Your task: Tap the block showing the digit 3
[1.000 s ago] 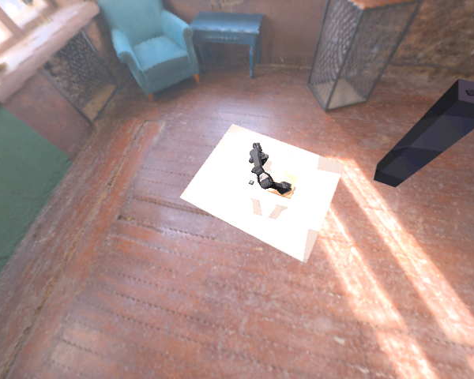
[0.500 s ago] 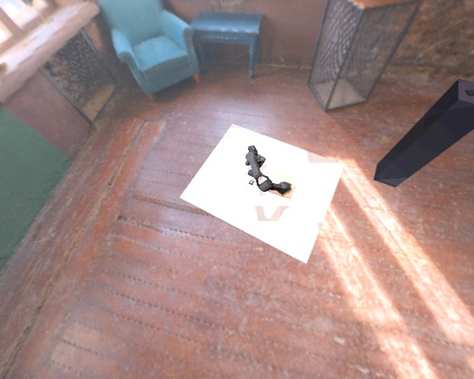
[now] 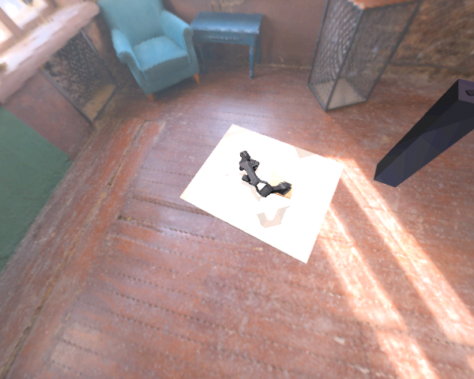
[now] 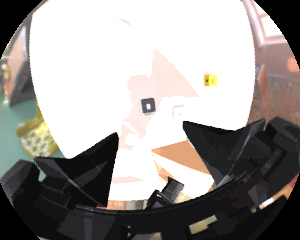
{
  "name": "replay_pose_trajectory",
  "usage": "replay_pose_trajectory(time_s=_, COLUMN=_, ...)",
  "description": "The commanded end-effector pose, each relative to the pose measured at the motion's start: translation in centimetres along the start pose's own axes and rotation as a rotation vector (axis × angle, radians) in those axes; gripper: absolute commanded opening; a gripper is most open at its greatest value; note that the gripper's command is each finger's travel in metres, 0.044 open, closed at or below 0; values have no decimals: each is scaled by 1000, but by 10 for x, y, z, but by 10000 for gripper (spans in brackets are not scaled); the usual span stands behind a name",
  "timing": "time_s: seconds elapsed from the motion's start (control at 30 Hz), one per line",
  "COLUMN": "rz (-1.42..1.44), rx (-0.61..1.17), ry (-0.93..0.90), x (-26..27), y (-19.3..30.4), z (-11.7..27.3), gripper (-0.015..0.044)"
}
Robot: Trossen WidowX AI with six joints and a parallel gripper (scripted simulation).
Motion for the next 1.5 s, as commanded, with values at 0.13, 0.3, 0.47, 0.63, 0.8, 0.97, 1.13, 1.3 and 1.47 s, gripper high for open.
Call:
replay_pose_trajectory(time_s=0.13, rz=-7, rx=-2, ry=-6, x=2, y=0, z=0, gripper=400)
replay_pose_trajectory(time_s=0.3, rz=-11, rx=-5, ry=-4, x=-2, y=-4, z=1, gripper=400)
replay_pose_trajectory(time_s=0.47, rz=-40, rx=-22, ry=8, x=-40, y=-38, z=9, gripper=400)
replay_pose_trajectory(time_s=0.63, rz=-39, rx=-24, ry=13, x=-95, y=-73, z=12, gripper=400)
replay_pose_trajectory(time_s=0.8, rz=-15, rx=-13, ry=7, x=-155, y=-97, z=7, gripper=400)
replay_pose_trajectory(time_s=0.97, rz=-3, rx=-9, ry=2, x=-181, y=-103, z=2, gripper=400)
replay_pose_trajectory(time_s=1.13, rz=-3, rx=-9, ry=2, x=-181, y=-103, z=2, gripper=400)
replay_pose_trajectory(time_s=1.3, rz=-3, rx=-9, ry=2, x=-181, y=-103, z=2, gripper=400)
replay_pose_trajectory(time_s=1.47, rz=-3, rx=-9, ry=2, x=-181, y=-103, z=2, gripper=400)
Point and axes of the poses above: the point midway between the two fingers, 35 mm back from their tips, its own z axis back along the fingers, its own x axis across the jaws, y = z × x, the point moved 1 cm from there along z, back along the fingers, and after that the axes turned 14 degrees about -z, right-handed, at the moved point
